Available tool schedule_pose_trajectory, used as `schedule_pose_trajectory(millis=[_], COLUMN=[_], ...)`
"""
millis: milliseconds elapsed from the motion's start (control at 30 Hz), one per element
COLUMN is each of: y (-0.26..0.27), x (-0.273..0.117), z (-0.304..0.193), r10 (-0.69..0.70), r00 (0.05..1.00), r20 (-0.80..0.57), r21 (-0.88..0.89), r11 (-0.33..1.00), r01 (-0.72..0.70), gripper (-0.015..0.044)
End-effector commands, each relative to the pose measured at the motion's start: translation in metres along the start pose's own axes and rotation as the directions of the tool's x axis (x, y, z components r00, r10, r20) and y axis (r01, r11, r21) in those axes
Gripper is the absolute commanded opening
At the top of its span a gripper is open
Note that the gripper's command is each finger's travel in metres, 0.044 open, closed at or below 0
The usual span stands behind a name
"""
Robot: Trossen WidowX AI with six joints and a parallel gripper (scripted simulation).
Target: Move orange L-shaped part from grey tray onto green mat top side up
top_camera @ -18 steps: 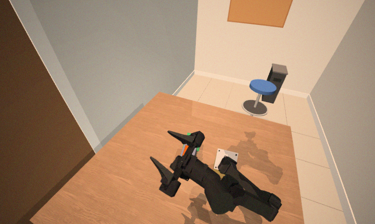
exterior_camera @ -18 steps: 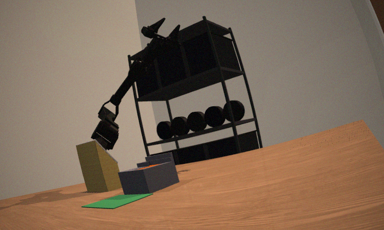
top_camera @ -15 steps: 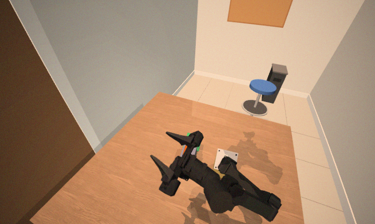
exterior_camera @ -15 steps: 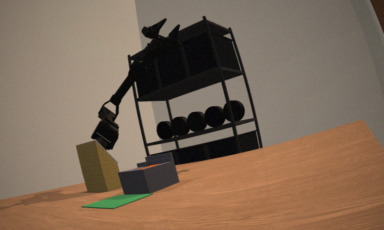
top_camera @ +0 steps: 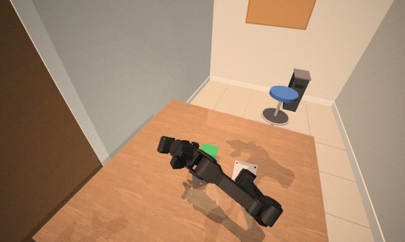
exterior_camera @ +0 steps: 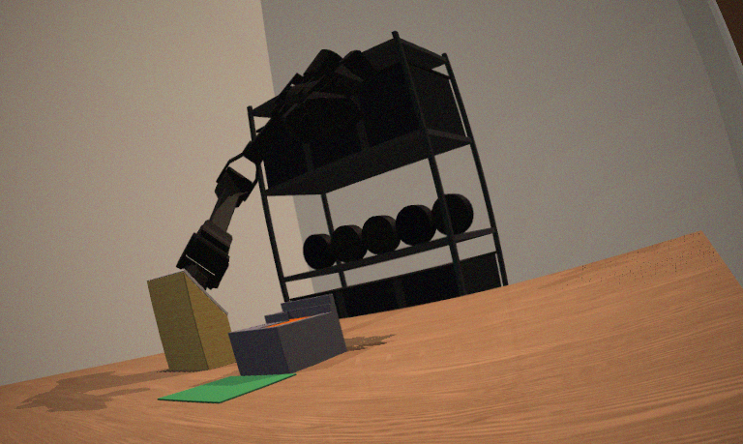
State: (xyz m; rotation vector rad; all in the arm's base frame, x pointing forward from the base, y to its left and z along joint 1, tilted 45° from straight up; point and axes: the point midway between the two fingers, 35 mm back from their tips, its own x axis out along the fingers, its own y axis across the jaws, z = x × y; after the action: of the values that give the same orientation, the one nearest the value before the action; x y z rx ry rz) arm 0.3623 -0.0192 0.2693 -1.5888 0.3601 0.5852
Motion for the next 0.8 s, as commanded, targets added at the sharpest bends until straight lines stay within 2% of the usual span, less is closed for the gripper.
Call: schedule_pose_trajectory(millis=[0,100,200,300,367,767], y=[0.067,0.126,0.177,0.214,0.225,0.228], x=[0.036,0.050,0.049,0.038,0.031,0.032], z=[0.015,0.034,0.055,0.077,0.085,0.088], r10=[0.260,0.458,0.582,0.617,0.605,0.602], r00=[0.953,0.829,0.646,0.438,0.352,0.341], r20=[0.155,0.323,0.495,0.654,0.714,0.722], r21=[0.304,0.560,0.708,0.720,0.688,0.683], r11=[0.905,0.613,0.161,-0.330,-0.515,-0.537], r01=[-0.297,-0.557,-0.688,-0.610,-0.511,-0.496], gripper=[0.0180,0.0180,0.0180,0.0180,0.0180,0.0180])
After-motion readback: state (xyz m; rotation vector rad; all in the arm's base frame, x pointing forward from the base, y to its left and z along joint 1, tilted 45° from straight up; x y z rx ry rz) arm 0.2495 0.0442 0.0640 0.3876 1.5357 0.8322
